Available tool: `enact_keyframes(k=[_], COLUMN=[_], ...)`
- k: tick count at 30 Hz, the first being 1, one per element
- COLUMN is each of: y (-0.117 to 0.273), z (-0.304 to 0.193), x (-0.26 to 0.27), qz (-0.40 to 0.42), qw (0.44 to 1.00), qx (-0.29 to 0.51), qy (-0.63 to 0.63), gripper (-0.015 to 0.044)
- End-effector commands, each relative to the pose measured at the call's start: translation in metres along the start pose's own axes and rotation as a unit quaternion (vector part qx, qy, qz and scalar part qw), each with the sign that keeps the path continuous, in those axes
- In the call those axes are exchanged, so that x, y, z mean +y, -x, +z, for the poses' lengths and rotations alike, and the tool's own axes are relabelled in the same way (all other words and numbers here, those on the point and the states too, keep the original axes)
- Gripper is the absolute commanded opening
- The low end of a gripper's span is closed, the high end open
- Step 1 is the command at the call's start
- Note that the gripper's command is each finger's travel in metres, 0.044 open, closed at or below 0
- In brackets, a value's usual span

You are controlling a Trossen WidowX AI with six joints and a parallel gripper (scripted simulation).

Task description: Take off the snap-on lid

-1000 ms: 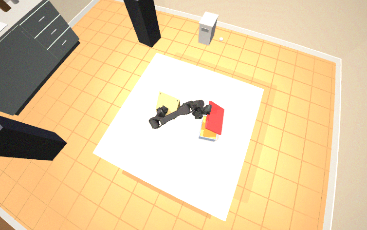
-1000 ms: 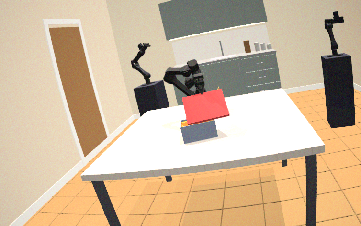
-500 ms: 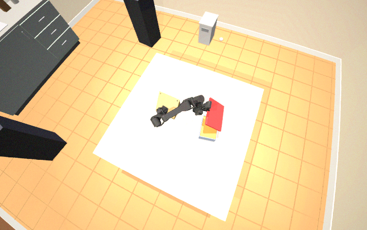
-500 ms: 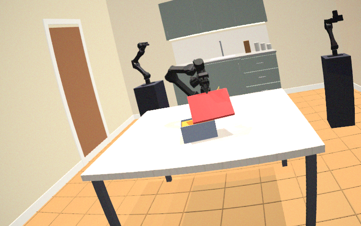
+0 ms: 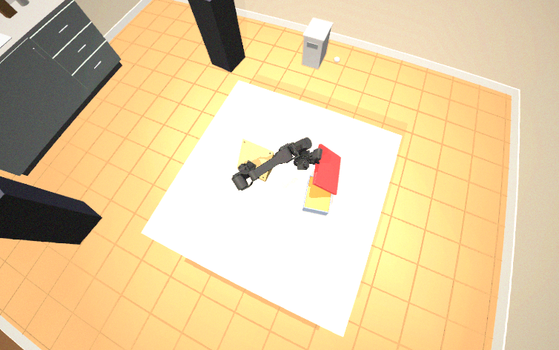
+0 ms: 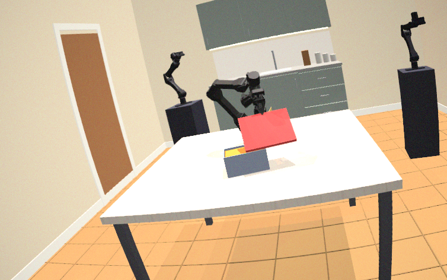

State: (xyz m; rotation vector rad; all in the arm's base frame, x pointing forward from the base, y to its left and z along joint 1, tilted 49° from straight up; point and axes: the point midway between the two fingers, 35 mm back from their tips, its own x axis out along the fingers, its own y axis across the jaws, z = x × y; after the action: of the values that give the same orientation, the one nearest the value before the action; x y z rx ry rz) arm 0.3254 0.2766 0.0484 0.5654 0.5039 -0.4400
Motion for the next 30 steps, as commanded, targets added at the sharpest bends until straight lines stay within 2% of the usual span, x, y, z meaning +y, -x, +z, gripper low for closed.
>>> enact_keyframes(k=[1,30], y=[0.003,0.010], z=[-0.008,-0.066], x=[0.004,0.000], qz=[0.006,0.006], qw=[1.000,1.000], qx=[0.000,0.001], qy=[-0.006,-0.007], gripper=[0.0000,0.0000])
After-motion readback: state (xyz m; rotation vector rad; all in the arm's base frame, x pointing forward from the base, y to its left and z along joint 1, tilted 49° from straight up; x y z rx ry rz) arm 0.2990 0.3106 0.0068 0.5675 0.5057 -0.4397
